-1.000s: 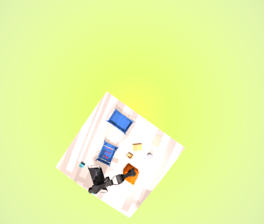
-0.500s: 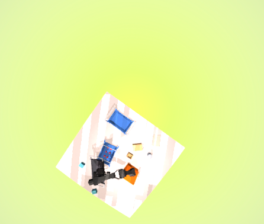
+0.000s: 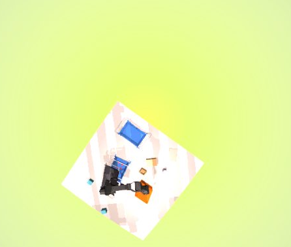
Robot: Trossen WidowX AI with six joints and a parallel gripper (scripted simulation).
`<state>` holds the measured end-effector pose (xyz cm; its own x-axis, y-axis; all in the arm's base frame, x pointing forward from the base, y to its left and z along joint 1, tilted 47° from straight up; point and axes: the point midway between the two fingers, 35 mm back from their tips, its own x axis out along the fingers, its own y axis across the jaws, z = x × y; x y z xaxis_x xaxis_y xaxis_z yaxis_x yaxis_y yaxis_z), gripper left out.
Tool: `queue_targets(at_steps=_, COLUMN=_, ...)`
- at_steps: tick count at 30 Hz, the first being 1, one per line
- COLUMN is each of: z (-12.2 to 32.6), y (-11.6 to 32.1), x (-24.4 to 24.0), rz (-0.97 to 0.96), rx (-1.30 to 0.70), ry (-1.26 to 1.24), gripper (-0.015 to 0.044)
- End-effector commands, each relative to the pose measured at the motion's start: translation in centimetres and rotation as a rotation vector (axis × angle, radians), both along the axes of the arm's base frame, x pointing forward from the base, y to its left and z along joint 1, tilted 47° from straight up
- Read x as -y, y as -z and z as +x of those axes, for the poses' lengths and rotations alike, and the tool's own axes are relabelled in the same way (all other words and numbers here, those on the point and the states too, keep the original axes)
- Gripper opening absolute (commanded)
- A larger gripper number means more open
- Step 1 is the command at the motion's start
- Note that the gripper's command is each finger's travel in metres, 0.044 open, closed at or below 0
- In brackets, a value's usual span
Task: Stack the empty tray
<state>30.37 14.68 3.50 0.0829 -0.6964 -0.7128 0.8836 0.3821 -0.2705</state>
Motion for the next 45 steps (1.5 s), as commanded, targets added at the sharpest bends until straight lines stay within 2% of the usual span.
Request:
queue_targets(at_steps=1, z=0.6, y=-1.6, x=0.9, rz=0.007, rx=0.064, ry=0.029, gripper=0.0)
queue_targets(at_steps=10, z=1.5, y=-4.0, x=4.3, rz=-0.004, rx=0.163, ry=0.133, gripper=0.0)
queue_targets(at_steps=45, z=1.4, y=-4.0, x=4.4, rz=-0.004, rx=0.165, ry=0.135, gripper=0.0)
